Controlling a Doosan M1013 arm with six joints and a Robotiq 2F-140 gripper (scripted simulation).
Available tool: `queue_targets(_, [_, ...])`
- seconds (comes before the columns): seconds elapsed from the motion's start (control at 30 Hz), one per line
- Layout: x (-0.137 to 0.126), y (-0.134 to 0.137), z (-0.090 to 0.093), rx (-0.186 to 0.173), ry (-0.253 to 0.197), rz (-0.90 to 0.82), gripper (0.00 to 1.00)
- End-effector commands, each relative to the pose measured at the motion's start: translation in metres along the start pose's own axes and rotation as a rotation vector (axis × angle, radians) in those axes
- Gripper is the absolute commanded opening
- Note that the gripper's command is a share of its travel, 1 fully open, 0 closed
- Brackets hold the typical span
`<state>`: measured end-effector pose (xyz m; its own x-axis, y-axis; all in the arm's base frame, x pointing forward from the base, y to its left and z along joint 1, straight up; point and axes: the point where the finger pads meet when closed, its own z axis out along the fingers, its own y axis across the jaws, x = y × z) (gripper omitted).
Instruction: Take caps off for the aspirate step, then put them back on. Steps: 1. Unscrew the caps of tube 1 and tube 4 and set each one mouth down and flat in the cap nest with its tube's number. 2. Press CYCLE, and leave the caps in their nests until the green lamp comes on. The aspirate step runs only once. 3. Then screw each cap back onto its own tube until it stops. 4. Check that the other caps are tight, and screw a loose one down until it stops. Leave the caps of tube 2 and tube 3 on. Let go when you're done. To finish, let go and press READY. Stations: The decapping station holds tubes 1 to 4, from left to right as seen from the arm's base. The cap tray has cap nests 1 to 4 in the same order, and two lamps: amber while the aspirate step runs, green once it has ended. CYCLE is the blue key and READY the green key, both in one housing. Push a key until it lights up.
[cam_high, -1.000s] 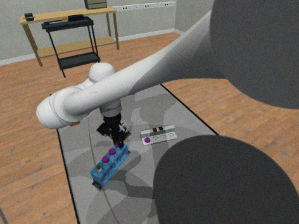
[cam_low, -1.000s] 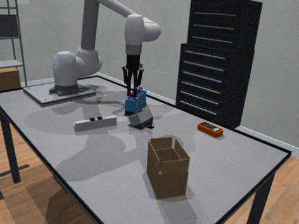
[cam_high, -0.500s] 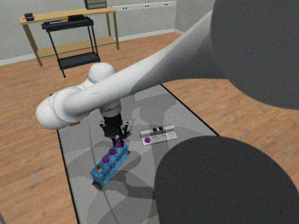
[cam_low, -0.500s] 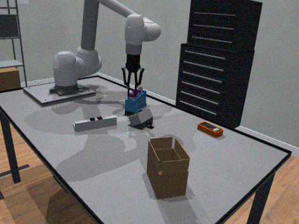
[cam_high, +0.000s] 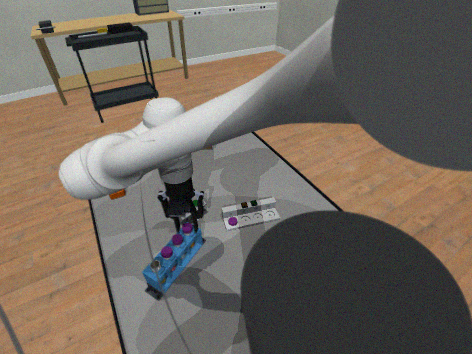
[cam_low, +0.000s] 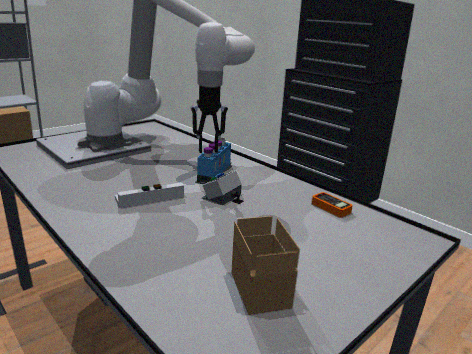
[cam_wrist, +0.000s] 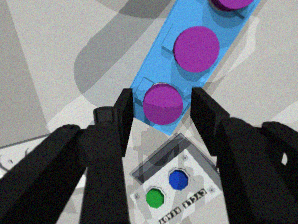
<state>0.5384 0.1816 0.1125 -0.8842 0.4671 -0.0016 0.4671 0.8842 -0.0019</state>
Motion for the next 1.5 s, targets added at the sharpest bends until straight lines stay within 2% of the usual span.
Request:
queue_targets(0.0, [-0.0003, 0.0003, -0.0006, -0.001, 0.000, 0.083, 0.41])
queue_targets(0.07, [-0.0003, 0.0003, -0.0006, -0.001, 0.000, 0.083, 0.41])
queue_targets(0.2, [-0.0003, 0.0003, -0.0006, -0.001, 0.000, 0.390, 0.41])
queue_targets(0.57, [-0.0003, 0.0003, -0.0006, -0.003, 0.002, 0.927, 0.41])
queue_targets(0.63, [-0.0003, 0.0003, -0.0006, -0.003, 0.002, 0.927, 0.41])
queue_targets(0.67, [-0.0003, 0.0003, -0.0006, -0.001, 0.000, 1.031, 0.41])
queue_targets(0.9, [-0.0003, 0.0003, -0.0006, -0.001, 0.000, 1.047, 0.41])
queue_targets(0.93, [-0.0003, 0.0003, -0.0006, -0.001, 0.000, 1.047, 0.30])
queue_targets(1.4, [-0.0003, 0.0003, -0.0006, -0.001, 0.001, 1.047, 0.30])
queue_targets(1.47, [-0.0003, 0.0004, -0.0007, -0.001, 0.000, 0.947, 0.30])
